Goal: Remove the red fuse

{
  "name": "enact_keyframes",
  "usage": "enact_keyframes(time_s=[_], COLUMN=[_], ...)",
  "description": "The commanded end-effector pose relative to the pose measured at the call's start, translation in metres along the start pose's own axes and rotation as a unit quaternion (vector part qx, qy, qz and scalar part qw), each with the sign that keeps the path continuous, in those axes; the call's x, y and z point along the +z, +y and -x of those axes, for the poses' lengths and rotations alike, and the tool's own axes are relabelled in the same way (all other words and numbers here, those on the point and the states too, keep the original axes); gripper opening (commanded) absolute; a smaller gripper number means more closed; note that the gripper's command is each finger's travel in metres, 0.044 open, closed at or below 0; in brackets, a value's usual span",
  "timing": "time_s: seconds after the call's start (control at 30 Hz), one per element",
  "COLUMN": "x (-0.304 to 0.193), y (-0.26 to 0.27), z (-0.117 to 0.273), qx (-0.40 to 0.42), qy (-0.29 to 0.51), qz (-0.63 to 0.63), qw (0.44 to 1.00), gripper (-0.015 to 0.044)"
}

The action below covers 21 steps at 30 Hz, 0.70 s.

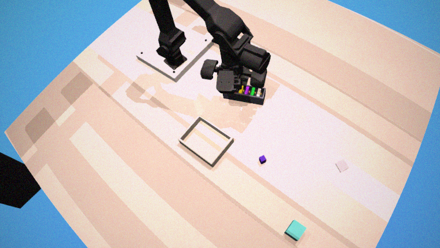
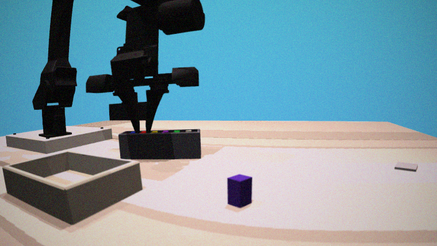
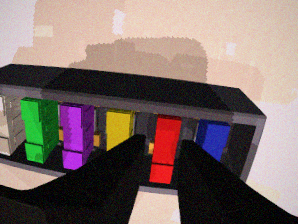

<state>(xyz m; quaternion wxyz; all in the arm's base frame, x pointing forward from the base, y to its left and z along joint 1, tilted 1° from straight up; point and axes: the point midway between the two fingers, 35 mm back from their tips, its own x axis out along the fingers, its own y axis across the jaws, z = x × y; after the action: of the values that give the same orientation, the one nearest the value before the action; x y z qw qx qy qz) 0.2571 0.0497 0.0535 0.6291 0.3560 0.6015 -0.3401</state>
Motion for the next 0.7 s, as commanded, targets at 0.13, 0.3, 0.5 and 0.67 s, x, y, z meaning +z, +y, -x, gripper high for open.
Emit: enact_keyframes(time_s=[0.13, 0.3, 0.5, 0.67], x=[-0.0003, -0.0003, -0.0003, -0.0003], y=[-0.0008, -0.0008, -0.0008, -0.0007], z=[-0.0018, -0.0018, -0.0018, -0.0006], qx=[-0.002, -0.002, -0.002, -0.002], qy=[0.001, 0.001, 0.001, 0.001], qz=[0.000, 0.000, 0.000, 0.000], qw=[1.000, 1.000, 1.000, 1.000], gripper=[0.0063, 0.0029, 0.0000, 0.0000])
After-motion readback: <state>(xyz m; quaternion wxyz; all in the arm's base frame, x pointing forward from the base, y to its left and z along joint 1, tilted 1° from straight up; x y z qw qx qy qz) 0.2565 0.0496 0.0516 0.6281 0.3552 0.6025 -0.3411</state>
